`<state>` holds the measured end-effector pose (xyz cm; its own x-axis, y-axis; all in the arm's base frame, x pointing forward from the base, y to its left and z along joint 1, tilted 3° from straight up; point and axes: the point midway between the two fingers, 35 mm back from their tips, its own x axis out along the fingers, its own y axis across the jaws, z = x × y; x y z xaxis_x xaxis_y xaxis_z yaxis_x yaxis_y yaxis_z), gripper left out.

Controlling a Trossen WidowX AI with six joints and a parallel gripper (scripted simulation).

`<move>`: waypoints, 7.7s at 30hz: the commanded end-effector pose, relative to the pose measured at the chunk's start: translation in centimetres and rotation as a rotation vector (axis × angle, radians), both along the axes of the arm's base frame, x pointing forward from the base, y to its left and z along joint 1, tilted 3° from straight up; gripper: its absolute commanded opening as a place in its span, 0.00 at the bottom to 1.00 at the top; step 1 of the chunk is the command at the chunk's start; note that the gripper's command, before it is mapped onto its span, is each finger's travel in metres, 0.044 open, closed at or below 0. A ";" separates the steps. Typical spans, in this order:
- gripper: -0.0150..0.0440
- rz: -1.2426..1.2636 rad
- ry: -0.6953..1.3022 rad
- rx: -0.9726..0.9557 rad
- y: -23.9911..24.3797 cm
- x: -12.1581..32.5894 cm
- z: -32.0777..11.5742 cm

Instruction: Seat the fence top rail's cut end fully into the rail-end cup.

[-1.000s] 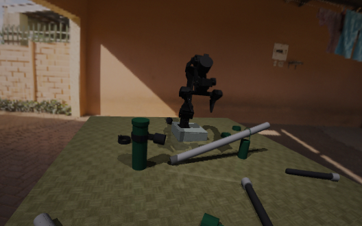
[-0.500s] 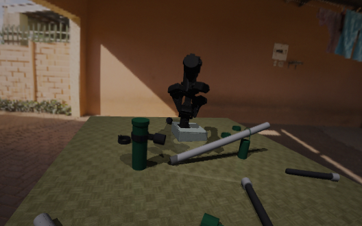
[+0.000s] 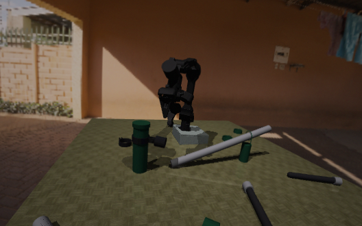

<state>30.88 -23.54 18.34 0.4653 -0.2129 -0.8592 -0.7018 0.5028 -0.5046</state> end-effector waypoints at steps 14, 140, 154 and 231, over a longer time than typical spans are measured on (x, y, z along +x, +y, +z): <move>1.00 0.055 0.012 -0.029 -0.4 0.3 -4.5; 0.25 0.484 -0.009 -0.050 -0.7 -0.2 -10.6; 0.25 0.496 -0.010 -0.050 -0.7 -0.3 -10.6; 1.00 -1.029 -0.225 0.729 14.9 -1.1 3.1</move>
<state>30.05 -9.08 20.82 0.5145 -0.0656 -0.8550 0.1616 0.9866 0.0216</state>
